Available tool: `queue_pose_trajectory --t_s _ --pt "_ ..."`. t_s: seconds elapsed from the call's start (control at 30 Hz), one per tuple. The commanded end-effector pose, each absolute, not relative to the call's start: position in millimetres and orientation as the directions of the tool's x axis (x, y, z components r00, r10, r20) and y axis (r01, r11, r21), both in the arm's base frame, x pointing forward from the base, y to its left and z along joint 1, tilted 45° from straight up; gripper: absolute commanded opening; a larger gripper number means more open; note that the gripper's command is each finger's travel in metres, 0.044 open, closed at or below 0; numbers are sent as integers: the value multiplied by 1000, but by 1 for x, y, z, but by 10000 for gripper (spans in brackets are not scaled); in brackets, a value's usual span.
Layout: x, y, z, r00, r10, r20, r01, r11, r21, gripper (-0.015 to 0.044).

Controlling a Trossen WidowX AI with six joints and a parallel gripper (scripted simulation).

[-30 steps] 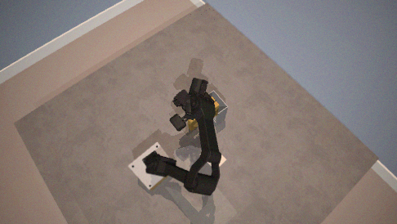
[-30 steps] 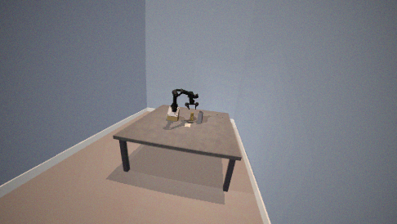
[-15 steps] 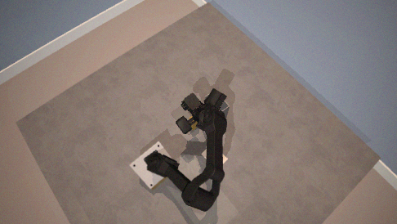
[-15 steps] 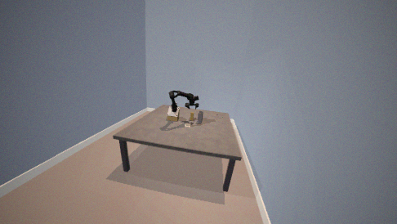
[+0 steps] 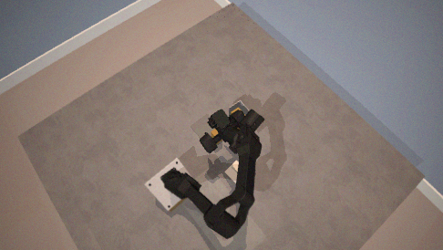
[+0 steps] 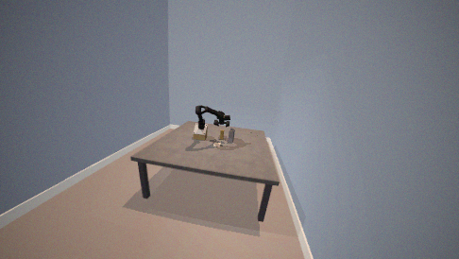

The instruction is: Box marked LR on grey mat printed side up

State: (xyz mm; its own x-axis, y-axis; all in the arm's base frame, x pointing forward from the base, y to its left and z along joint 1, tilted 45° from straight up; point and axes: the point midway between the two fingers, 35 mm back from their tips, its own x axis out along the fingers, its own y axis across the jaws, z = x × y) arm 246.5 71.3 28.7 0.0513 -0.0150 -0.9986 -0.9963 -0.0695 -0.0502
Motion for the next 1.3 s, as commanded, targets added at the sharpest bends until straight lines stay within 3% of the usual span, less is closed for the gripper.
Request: queue_pose_trajectory --t_s 0.0,0.33,1.27 --pt "248 69 29 34 64 -997 -997 -66 -39 440" --pt "252 63 34 24 250 -968 -998 -51 -38 440" --pt "254 -9 81 15 245 -969 -998 -56 -30 440"
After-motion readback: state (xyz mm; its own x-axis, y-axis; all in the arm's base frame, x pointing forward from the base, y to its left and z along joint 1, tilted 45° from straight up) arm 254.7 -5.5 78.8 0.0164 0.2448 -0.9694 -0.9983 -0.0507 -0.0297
